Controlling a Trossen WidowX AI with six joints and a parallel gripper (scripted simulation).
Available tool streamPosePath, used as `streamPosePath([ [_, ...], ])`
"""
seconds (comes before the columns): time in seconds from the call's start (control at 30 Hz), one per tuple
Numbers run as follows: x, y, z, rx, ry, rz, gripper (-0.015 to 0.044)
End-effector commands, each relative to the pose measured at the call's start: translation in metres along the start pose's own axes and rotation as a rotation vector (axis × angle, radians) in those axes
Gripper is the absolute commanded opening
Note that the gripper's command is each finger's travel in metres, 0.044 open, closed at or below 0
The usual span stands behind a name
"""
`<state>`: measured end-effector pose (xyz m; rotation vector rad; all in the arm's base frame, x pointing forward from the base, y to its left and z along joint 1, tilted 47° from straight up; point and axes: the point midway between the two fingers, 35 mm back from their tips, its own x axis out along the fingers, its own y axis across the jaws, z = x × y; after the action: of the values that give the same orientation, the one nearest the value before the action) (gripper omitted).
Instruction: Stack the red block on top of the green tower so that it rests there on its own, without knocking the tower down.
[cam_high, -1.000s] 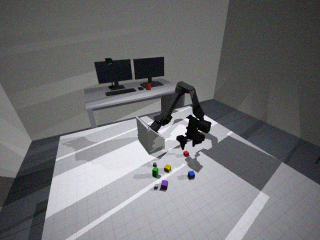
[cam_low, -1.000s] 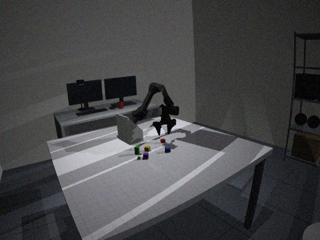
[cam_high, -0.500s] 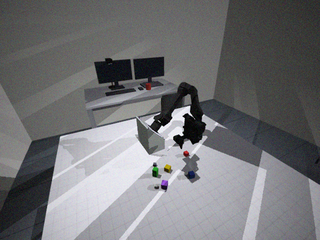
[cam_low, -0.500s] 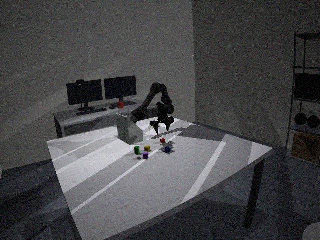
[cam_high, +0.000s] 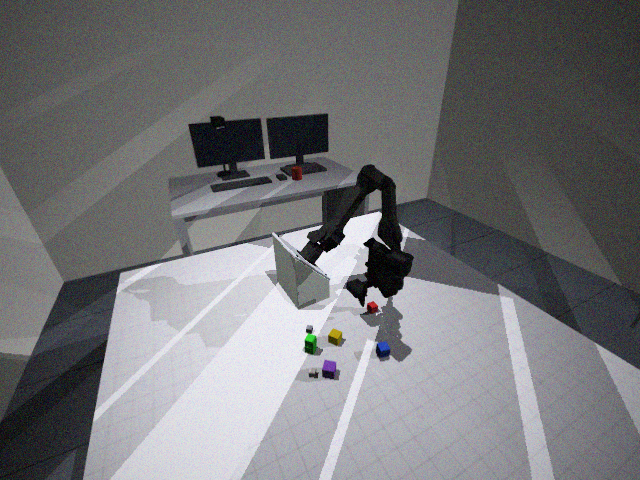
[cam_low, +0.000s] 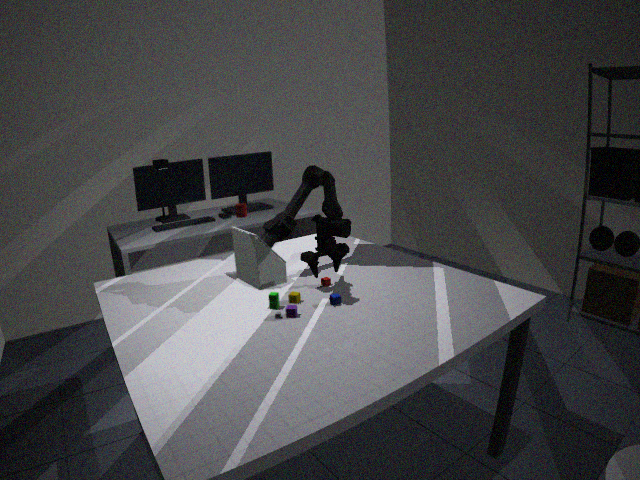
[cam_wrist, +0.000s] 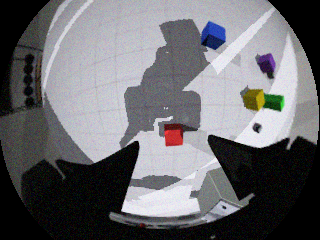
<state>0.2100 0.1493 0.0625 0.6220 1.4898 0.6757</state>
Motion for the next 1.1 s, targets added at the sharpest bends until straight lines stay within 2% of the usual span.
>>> streamPosePath([
  [0.0,0.007,-0.002,-0.003,0.006,0.009,-0.003,0.0440],
  [0.57,0.034,-0.001,-0.004,0.006,0.009,-0.001,0.0440],
  [1.07,0.035,-0.001,-0.004,0.006,0.009,0.000,0.0440],
])
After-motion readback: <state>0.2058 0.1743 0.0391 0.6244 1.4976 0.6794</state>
